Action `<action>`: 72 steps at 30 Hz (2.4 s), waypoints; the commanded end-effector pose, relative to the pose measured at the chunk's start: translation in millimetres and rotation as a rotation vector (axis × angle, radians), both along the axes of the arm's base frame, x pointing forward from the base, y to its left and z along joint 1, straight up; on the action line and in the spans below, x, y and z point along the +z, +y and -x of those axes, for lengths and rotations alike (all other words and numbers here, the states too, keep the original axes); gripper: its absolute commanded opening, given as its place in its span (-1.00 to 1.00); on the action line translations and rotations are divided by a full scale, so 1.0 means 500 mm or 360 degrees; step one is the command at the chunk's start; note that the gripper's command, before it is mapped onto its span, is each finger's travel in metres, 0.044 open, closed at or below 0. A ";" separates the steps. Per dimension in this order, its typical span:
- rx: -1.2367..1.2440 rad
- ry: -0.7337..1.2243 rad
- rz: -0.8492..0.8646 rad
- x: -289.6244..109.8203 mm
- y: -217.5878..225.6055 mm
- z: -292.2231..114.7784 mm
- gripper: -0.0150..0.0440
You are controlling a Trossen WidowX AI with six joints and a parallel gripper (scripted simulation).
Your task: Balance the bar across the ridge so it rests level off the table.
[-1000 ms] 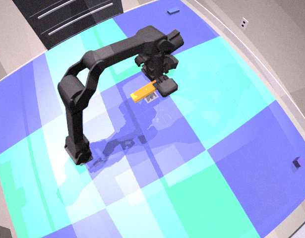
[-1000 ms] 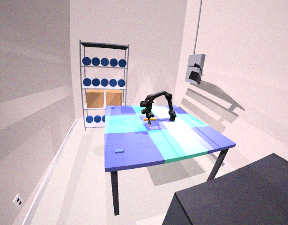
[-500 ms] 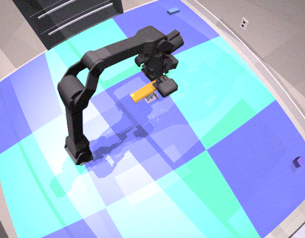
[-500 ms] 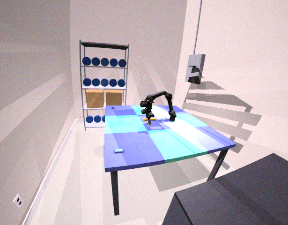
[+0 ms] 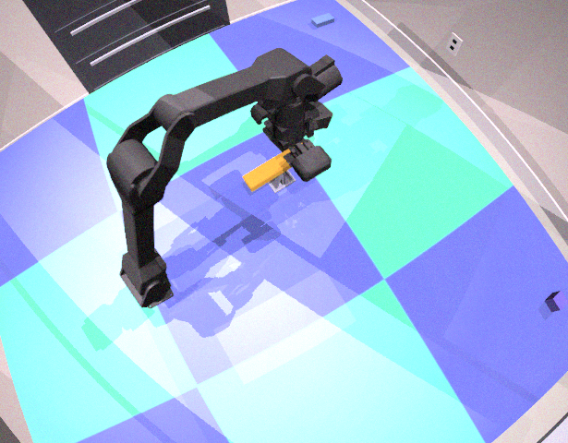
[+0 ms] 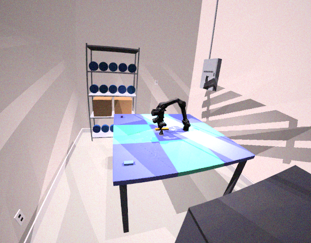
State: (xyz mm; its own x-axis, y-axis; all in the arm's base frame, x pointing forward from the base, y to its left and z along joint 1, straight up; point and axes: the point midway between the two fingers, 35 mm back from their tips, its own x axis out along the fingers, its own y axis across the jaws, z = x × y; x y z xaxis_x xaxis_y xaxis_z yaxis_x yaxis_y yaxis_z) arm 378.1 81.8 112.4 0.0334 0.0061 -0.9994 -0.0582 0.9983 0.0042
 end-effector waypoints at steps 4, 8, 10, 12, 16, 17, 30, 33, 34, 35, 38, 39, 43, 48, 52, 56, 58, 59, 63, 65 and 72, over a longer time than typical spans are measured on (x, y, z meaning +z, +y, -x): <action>-0.0004 -0.0001 -0.0002 -0.003 0.000 0.000 -0.49; -0.0004 -0.0001 -0.0002 -0.003 0.000 0.000 -0.49; -0.0004 -0.0001 -0.0002 -0.004 0.000 0.000 -0.49; -0.0004 -0.0001 -0.0002 -0.004 0.000 0.000 -0.49; -0.0004 -0.0001 -0.0002 -0.005 0.000 0.000 -0.49; -0.0004 -0.0001 -0.0002 -0.005 0.000 0.000 -0.49; -0.0004 -0.0001 -0.0002 -0.003 0.000 -0.001 -0.49; -0.0004 -0.0001 -0.0002 -0.003 0.000 -0.001 -0.49; -0.0004 -0.0001 -0.0002 -0.003 0.000 -0.001 -0.49; -0.0001 -0.0002 -0.0002 -0.002 0.000 0.000 -0.49; -0.0001 -0.0002 -0.0002 -0.002 0.000 0.000 -0.49; -0.0001 -0.0002 -0.0002 -0.002 0.000 0.000 -0.49; -0.0001 -0.0002 -0.0002 -0.002 0.000 0.000 -0.49; -0.0001 -0.0002 -0.0002 -0.002 0.000 0.000 -0.49; -0.0001 -0.0002 -0.0002 -0.002 0.000 0.000 -0.49; -0.0001 -0.0002 -0.0002 -0.002 0.000 0.000 -0.49; -0.0001 -0.0002 -0.0002 -0.002 0.000 0.000 -0.49; -0.0001 -0.0002 -0.0002 -0.002 0.000 0.000 -0.49; -0.0001 -0.0002 -0.0002 -0.002 0.000 0.000 -0.49; -0.0001 -0.0002 -0.0002 -0.002 0.000 0.000 -0.40; -0.0001 -0.0002 -0.0002 -0.002 0.000 0.000 0.07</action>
